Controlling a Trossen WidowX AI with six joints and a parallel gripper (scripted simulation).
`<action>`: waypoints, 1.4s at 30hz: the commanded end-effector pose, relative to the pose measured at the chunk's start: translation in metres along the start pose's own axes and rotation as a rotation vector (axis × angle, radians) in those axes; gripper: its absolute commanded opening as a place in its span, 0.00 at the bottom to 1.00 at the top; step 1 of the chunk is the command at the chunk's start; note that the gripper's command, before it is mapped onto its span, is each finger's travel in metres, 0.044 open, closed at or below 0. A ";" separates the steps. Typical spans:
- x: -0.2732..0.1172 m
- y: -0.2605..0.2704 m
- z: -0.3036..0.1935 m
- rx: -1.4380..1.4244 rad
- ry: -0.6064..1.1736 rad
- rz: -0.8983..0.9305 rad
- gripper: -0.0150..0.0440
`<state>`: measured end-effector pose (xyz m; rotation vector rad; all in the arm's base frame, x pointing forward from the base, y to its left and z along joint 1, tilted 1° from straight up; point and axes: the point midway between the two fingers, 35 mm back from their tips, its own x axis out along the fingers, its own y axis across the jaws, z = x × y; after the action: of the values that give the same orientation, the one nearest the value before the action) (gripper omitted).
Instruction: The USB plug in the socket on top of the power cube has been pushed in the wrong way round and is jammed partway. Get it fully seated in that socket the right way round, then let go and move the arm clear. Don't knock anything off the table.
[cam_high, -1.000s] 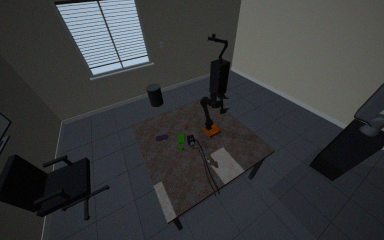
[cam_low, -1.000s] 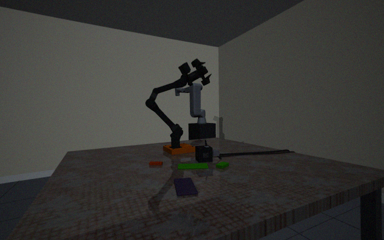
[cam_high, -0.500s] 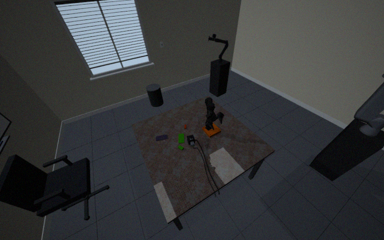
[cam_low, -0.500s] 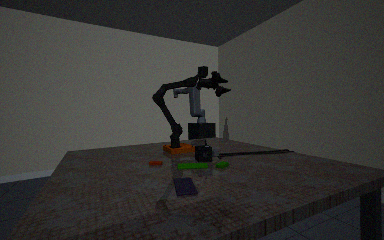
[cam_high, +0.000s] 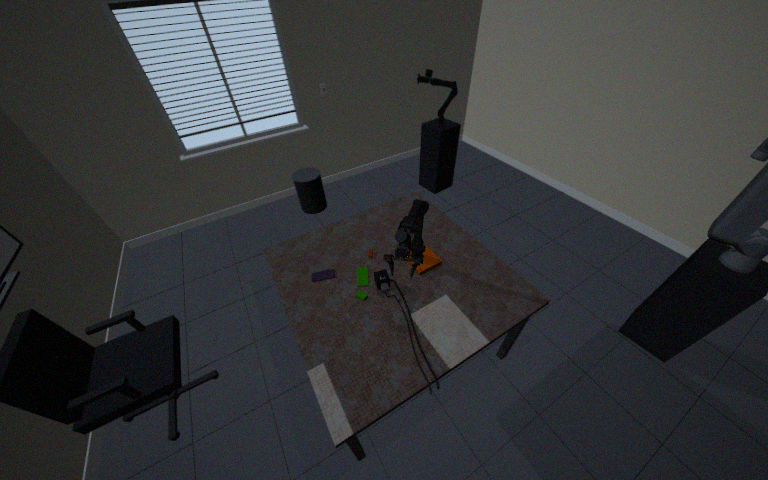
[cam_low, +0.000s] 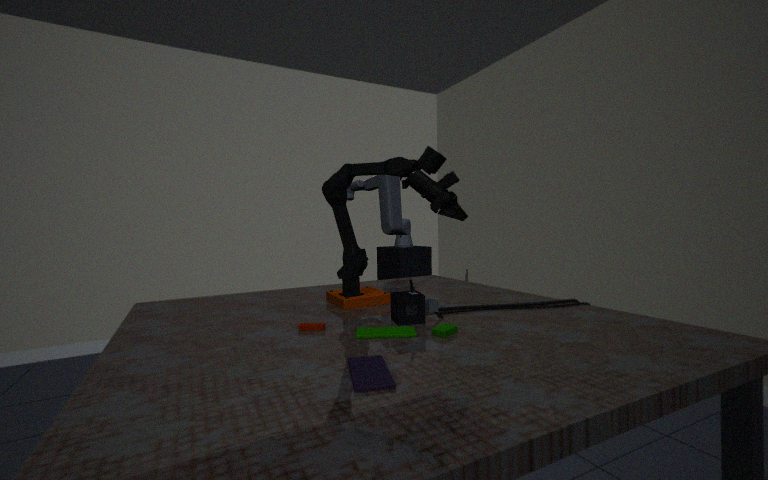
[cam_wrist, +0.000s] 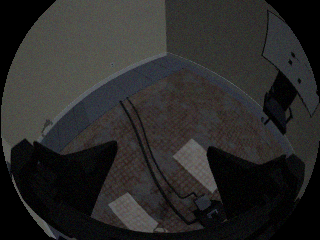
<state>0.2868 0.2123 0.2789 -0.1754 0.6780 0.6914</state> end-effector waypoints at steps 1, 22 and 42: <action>0.017 -0.059 -0.049 -0.183 0.268 -0.103 1.00; -0.011 -0.149 -0.165 -0.517 0.873 0.126 1.00; -0.004 -0.150 -0.171 -0.517 0.873 0.126 1.00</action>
<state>0.2921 0.0338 0.1447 -0.9497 1.3282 0.8996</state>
